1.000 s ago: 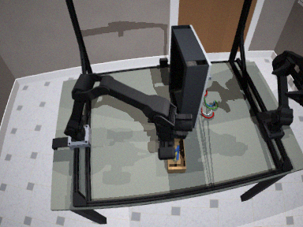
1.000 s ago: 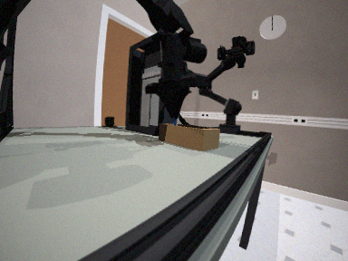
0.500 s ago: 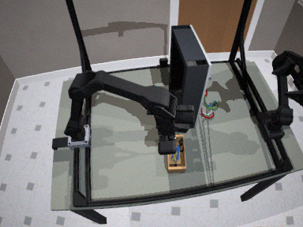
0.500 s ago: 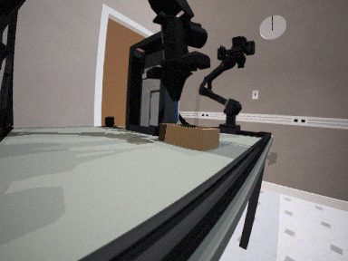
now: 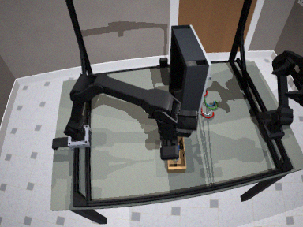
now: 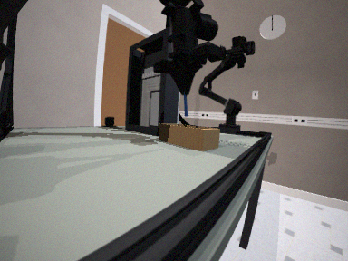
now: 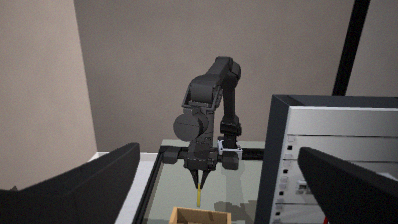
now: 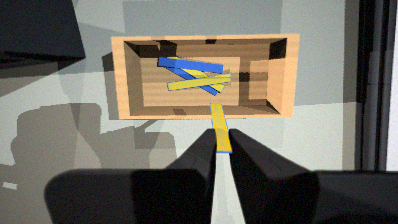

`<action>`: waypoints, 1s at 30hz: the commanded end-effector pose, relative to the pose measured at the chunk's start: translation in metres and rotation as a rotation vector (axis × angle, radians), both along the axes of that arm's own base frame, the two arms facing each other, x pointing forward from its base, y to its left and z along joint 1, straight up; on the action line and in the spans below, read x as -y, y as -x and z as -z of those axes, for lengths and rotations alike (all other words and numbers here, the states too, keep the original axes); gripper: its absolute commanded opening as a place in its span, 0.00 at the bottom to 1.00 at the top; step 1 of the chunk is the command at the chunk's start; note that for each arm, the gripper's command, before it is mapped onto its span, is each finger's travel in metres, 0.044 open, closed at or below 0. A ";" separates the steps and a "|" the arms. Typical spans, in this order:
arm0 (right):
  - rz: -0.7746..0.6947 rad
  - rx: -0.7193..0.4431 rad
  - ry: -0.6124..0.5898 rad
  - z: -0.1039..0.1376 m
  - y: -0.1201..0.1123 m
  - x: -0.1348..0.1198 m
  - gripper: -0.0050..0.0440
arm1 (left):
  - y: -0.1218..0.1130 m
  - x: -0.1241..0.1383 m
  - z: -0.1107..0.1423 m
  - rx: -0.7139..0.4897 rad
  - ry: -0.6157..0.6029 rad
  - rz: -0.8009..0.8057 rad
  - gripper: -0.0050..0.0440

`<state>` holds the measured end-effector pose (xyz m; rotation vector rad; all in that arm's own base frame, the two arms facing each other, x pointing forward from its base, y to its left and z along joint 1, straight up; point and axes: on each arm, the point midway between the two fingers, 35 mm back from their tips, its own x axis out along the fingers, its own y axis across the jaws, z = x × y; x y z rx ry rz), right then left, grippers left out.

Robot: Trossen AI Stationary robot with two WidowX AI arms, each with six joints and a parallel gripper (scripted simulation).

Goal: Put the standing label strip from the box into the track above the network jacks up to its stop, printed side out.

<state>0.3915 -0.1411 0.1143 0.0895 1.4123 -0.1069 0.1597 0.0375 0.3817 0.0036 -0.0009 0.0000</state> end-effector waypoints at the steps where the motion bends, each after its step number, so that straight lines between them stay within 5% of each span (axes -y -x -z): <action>1: 0.005 0.022 0.004 -0.008 -0.004 0.022 0.00 | 0.000 0.001 -0.001 0.001 -0.002 0.000 1.00; 30: -0.024 0.029 0.054 -0.006 -0.006 0.027 0.00 | 0.000 0.001 -0.001 0.001 -0.002 0.000 1.00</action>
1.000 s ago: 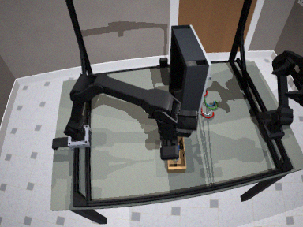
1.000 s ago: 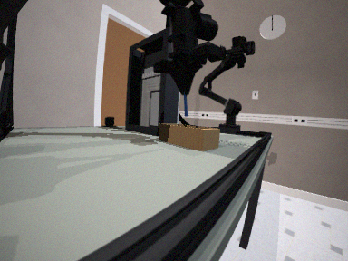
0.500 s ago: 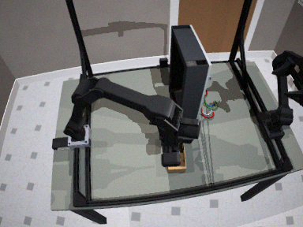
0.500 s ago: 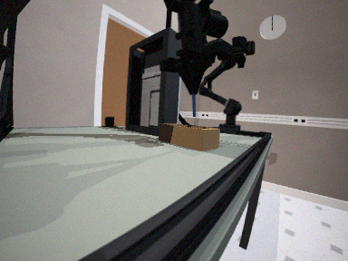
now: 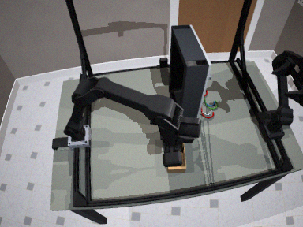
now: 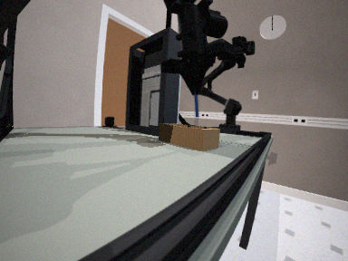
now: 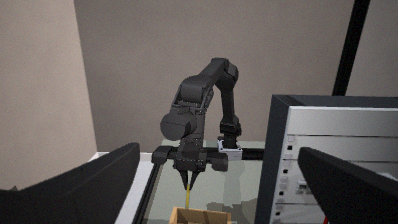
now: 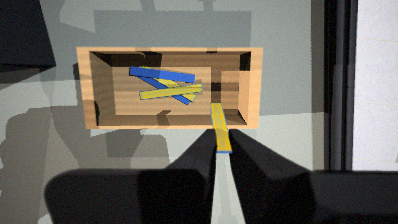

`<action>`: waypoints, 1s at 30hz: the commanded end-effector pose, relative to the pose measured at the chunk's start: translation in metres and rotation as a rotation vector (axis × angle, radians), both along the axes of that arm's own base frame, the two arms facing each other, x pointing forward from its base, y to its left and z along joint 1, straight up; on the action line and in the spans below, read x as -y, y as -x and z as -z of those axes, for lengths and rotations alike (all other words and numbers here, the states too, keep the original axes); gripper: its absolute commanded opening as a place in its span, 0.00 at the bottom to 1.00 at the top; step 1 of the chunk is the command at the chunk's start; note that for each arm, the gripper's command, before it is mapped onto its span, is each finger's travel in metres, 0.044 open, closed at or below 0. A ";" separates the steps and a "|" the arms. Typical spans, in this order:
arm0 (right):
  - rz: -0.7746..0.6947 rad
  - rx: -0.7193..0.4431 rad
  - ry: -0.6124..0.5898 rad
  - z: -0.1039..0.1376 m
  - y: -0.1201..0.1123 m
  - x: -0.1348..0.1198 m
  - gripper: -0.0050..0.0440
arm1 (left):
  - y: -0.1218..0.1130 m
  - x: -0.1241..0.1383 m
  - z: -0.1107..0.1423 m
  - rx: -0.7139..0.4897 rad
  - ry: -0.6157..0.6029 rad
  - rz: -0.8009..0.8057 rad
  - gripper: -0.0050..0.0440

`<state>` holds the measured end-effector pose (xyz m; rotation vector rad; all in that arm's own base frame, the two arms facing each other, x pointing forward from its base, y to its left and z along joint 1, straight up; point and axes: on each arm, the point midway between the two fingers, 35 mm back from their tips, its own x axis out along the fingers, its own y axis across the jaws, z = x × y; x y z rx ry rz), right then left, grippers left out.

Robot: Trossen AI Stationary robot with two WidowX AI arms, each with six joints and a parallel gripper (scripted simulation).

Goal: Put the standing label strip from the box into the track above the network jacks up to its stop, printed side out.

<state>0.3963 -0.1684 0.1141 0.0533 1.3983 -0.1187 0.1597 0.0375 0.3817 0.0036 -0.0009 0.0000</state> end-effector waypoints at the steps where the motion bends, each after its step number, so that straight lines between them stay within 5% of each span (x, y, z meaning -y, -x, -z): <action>1: -0.013 0.018 0.025 -0.006 -0.002 0.000 0.00 | 0.000 0.001 -0.001 0.001 -0.002 0.000 1.00; 30: -0.078 0.048 0.147 -0.002 -0.014 0.009 0.00 | 0.000 0.001 -0.001 0.001 -0.002 0.000 1.00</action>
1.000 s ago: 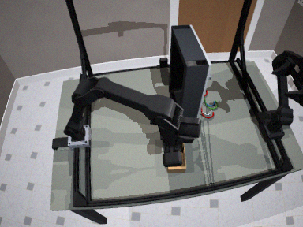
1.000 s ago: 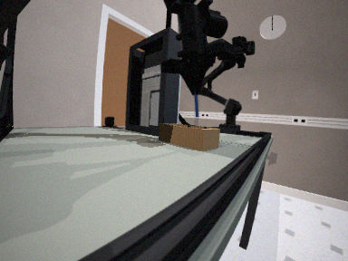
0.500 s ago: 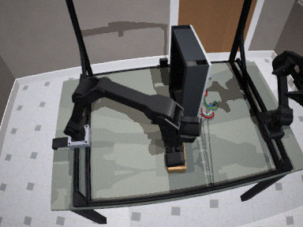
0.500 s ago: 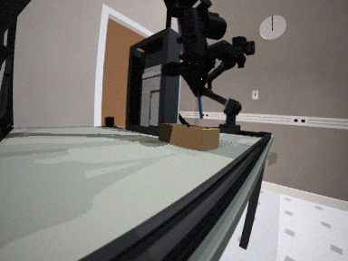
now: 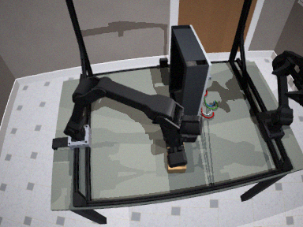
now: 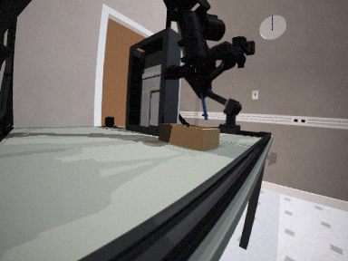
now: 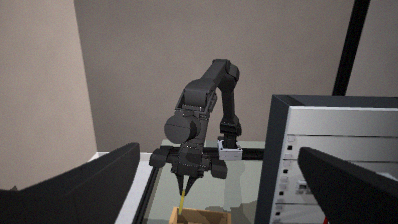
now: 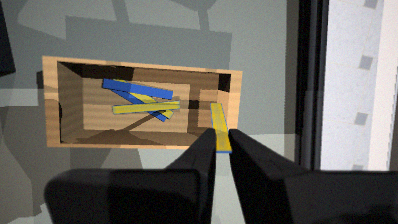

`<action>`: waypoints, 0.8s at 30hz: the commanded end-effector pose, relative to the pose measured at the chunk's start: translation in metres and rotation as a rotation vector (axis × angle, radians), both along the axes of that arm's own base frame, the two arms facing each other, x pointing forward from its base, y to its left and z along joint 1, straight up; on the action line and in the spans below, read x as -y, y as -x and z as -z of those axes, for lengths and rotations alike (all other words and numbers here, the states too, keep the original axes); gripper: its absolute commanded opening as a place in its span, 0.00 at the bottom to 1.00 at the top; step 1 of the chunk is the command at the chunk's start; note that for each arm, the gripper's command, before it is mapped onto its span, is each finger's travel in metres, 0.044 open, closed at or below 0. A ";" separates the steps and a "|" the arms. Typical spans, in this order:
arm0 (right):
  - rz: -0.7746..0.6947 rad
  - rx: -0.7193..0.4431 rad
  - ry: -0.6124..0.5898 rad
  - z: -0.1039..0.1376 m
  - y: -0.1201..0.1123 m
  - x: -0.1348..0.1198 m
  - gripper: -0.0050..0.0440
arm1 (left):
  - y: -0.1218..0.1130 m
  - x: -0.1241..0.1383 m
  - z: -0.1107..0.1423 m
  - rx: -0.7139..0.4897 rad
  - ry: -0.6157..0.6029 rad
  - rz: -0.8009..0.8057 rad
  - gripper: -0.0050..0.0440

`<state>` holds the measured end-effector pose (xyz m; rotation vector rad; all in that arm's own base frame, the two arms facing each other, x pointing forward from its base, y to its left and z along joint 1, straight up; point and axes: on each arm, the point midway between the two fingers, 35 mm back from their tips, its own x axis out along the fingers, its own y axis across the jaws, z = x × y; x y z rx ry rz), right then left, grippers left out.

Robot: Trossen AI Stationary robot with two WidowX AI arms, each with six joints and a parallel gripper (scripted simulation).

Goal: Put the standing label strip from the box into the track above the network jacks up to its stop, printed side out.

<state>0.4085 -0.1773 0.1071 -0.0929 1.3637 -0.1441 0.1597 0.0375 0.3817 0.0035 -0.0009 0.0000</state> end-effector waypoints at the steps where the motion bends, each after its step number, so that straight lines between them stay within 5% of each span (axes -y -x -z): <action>1: -0.013 0.024 0.031 -0.009 -0.003 0.001 0.00 | 0.000 0.001 -0.001 0.001 -0.002 0.000 1.00; 24: -0.066 0.046 0.145 -0.006 -0.014 0.009 0.00 | 0.000 0.001 -0.001 0.001 -0.002 0.000 1.00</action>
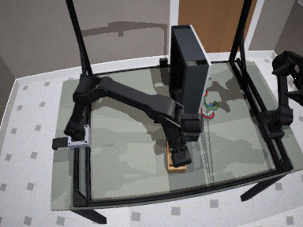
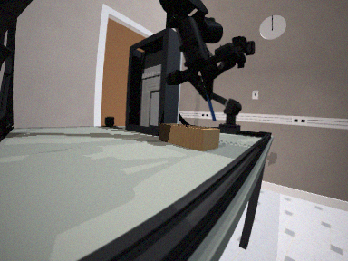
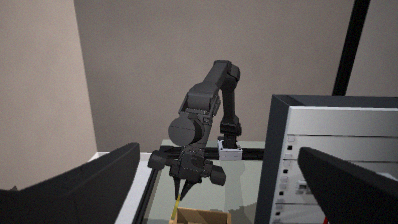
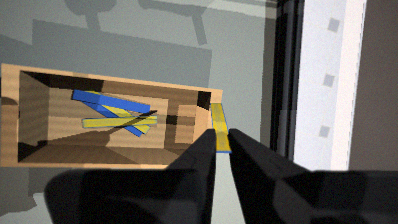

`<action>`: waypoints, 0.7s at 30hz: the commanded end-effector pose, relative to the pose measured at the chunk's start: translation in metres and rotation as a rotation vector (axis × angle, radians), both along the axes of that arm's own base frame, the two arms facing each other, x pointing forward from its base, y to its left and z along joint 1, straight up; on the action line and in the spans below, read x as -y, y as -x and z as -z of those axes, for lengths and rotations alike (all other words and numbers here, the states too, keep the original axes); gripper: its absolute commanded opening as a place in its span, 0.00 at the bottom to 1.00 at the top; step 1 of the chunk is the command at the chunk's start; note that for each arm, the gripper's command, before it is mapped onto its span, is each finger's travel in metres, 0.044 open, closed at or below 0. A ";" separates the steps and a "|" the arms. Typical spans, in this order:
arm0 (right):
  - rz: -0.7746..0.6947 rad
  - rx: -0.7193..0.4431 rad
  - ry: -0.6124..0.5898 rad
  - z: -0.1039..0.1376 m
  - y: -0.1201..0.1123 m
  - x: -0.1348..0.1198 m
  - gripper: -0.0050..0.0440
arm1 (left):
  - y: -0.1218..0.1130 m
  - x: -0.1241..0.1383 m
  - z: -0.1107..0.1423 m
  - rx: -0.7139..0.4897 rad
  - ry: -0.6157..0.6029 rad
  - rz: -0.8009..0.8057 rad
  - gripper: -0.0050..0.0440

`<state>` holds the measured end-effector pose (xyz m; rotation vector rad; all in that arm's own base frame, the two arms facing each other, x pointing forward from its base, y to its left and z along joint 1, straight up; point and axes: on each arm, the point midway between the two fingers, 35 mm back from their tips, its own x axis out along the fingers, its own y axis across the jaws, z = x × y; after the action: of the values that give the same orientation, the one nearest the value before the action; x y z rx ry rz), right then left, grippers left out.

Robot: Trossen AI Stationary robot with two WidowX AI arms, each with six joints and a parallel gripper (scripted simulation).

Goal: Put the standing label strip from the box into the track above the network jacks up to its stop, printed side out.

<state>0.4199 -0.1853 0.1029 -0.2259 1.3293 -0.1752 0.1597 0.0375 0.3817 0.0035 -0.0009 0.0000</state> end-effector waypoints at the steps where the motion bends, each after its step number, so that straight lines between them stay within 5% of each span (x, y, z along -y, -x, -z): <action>1: -0.012 0.026 0.035 -0.010 -0.003 0.001 0.00 | 0.000 0.001 -0.001 0.001 -0.002 0.000 1.00; 21: -0.053 0.043 0.136 -0.009 -0.012 0.007 0.00 | 0.000 0.001 -0.001 0.001 -0.002 0.000 1.00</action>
<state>0.4302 -0.1921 0.1006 -0.3466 1.2969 -0.2102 0.1597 0.0375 0.3817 0.0035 -0.0009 0.0000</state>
